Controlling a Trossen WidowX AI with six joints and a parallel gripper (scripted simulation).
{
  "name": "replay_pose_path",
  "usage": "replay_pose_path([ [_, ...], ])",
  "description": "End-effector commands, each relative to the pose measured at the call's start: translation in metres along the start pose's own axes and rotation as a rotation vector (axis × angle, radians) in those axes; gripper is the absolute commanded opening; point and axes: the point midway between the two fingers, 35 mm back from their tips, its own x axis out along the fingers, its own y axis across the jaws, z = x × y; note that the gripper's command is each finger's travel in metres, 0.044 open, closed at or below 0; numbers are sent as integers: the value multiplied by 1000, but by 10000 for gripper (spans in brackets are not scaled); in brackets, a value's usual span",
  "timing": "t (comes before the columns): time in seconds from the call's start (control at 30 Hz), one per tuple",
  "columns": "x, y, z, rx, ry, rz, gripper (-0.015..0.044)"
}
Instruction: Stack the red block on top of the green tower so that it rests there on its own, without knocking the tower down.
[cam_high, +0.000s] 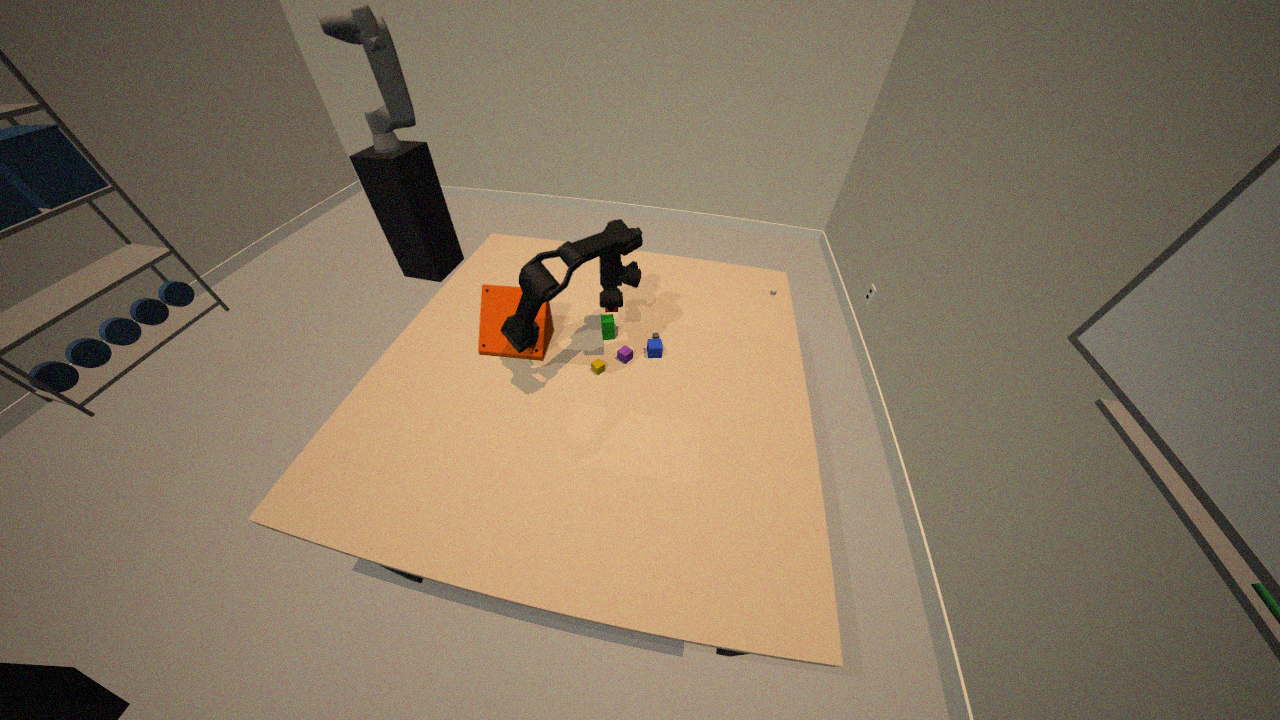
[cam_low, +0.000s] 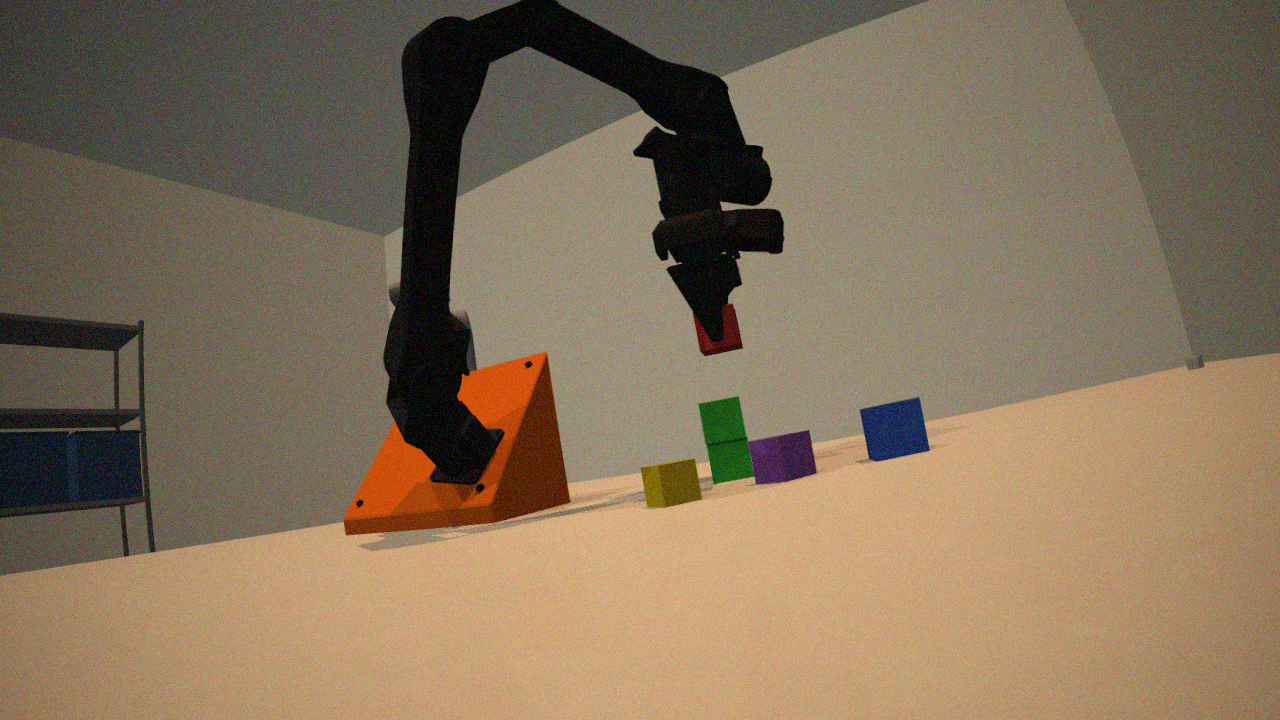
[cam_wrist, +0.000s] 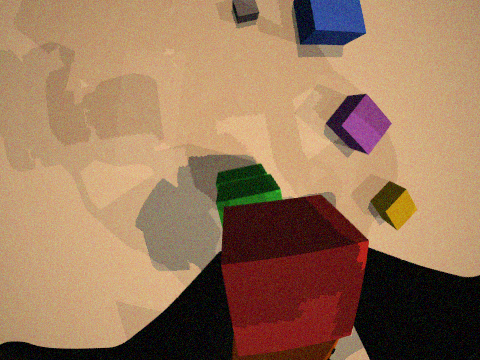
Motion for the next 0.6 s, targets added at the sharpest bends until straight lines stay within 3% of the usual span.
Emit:
replay_pose_path([
  [0.0,3,8,-12,13,5,-6,0],
  [0.57,45,7,-13,14,4,-7,0],
])
